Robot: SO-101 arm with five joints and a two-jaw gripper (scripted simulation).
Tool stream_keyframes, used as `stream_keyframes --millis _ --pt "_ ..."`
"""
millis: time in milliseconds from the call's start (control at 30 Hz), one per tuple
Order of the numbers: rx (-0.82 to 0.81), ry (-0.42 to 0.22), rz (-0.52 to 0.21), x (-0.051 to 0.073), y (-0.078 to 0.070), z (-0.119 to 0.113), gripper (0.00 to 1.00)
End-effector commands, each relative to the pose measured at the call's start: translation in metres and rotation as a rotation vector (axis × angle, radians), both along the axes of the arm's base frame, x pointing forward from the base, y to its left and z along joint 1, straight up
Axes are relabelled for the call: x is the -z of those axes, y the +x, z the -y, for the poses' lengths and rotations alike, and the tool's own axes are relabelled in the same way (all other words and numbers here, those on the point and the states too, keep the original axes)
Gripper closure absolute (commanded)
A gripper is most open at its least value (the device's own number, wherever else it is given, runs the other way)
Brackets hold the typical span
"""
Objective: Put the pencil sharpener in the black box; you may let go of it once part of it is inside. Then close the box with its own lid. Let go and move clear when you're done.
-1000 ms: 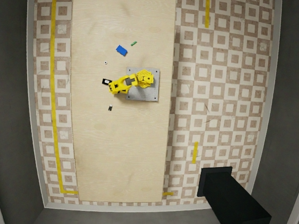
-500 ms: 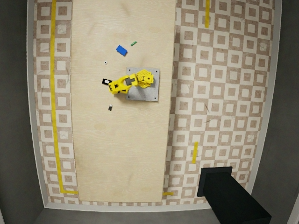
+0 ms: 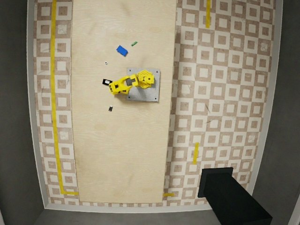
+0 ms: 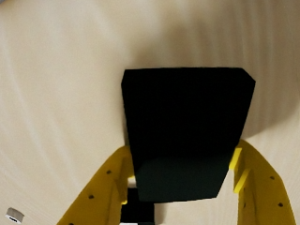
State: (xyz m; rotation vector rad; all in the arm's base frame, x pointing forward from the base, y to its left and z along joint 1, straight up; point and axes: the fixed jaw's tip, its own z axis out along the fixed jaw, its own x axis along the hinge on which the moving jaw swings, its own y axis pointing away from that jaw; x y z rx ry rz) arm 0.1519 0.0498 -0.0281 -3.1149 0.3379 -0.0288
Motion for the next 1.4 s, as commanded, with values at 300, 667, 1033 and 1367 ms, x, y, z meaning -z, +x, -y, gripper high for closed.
stream_keyframes --millis 300,667,1033,1367 --pt "-0.001 -0.007 -0.022 0.003 -0.004 0.003 0.79" --pt "-0.001 -0.007 -0.022 0.003 -0.004 0.003 0.79" --pt "-0.001 -0.007 -0.022 -0.003 -0.003 0.002 0.79" --pt "-0.001 -0.007 -0.022 -0.019 -0.001 0.001 0.79"
